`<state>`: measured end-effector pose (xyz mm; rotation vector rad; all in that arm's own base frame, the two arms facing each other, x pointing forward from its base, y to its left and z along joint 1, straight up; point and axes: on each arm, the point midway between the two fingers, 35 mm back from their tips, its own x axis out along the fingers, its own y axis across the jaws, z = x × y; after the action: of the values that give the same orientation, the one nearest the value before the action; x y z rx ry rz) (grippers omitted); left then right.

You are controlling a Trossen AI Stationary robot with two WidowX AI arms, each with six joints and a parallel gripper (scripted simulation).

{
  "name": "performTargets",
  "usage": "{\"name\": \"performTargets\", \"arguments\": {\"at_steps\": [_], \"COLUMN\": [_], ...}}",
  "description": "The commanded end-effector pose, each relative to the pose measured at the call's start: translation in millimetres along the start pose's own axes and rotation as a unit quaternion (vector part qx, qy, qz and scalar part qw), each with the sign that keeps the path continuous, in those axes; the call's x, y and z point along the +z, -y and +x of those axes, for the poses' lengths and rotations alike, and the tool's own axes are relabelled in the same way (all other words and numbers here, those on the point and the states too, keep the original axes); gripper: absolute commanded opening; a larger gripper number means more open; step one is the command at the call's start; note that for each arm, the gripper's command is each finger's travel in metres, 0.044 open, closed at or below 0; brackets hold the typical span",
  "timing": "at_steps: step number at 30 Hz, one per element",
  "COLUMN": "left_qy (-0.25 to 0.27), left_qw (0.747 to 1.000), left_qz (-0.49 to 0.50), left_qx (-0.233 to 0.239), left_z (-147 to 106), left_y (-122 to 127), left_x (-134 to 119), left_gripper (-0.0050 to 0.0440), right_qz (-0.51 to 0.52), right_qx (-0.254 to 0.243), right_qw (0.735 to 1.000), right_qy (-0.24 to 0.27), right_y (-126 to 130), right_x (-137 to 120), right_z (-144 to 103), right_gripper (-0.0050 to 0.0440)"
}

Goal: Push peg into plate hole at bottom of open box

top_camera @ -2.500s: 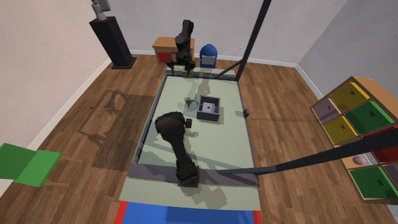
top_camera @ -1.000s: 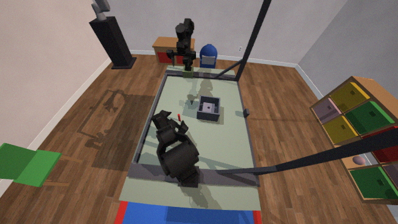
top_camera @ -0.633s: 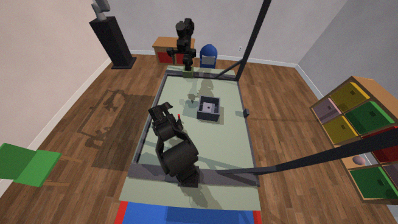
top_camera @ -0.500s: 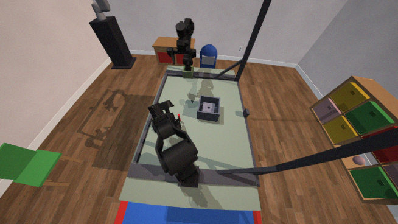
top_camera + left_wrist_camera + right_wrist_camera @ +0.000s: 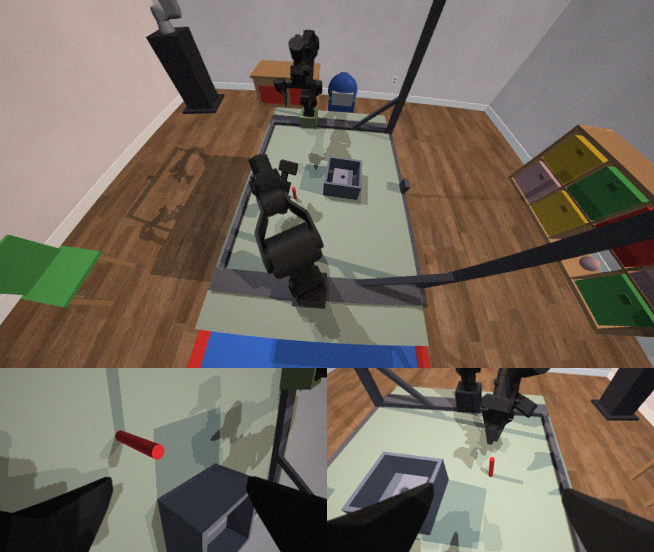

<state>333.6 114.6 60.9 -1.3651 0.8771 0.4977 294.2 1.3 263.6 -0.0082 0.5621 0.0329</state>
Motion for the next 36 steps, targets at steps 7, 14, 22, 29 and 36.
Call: {"name": "performTargets", "arguments": {"at_steps": [7, 14, 22, 29, 36], "left_qy": [-0.013, -0.005, 0.001, 0.008, 0.006], "left_qw": [0.971, 0.914, 0.85, 0.83, 0.83], "left_qz": [0.212, 0.373, 0.489, 0.521, 0.52], "left_qx": [0.107, 0.159, 0.195, 0.201, 0.202], "left_z": [-2.0, -1.1, -0.2, -2.5, -2.4], "left_y": [10.6, 20.8, 27.6, 31.9, 30.3], "left_x": [-8.6, -11.9, -14.9, -15.6, -15.5], "left_gripper": [0.044, 0.044, 0.044, 0.044, 0.044], "right_qz": [-0.001, -0.001, -0.001, -0.001, -0.001], "right_qx": [0.0, 0.0, 0.0, 0.0, 0.0], "right_qw": [1.0, 1.0, 1.0, 1.0, 1.0], "right_qy": [0.011, 0.011, 0.011, 0.011, 0.011], "right_y": [0.1, 0.1, 0.1, 0.1, 0.1], "right_x": [6.5, 6.5, 6.5, 6.5, 6.5], "right_z": [-4.7, -4.7, -4.7, -4.7, -4.7], "right_gripper": [0.044, 0.044, 0.044, 0.044, 0.044]}}
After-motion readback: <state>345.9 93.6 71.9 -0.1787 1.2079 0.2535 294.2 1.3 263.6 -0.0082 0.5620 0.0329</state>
